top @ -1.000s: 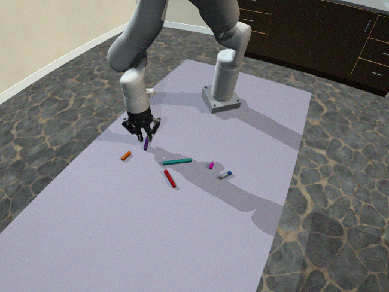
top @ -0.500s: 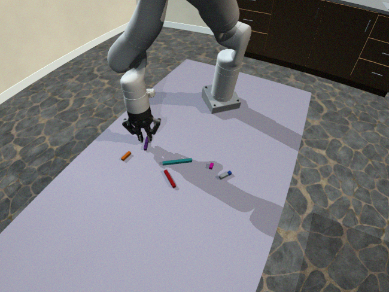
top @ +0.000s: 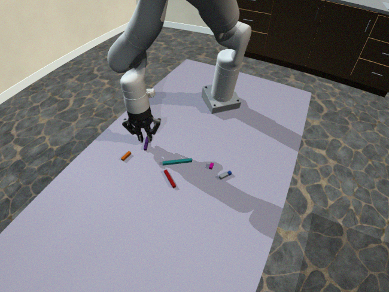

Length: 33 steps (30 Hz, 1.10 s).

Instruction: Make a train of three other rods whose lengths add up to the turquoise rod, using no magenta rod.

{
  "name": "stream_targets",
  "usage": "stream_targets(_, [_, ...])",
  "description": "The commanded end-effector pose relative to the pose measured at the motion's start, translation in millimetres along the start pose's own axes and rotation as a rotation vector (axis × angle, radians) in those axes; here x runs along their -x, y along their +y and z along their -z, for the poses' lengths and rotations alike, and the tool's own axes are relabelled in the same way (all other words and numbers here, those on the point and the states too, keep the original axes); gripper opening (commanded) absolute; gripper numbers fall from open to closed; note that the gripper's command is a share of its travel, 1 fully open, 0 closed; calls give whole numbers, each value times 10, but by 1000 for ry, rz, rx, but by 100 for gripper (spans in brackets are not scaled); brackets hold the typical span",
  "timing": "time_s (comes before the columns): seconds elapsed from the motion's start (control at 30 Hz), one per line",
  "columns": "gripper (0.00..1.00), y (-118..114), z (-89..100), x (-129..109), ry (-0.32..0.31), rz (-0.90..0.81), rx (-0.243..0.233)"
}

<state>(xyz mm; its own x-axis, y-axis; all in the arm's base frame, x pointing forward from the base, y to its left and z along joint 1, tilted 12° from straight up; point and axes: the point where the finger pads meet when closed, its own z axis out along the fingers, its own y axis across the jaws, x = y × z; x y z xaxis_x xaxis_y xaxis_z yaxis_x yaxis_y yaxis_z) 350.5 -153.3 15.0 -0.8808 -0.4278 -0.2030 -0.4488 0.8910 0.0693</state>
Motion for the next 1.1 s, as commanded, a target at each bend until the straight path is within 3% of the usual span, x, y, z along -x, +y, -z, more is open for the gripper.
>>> stream_targets(0.0, [24,-4,5,2,-1,0,-1])
stream_targets(1.07, [24,-4,-109,2,-1,0,-1])
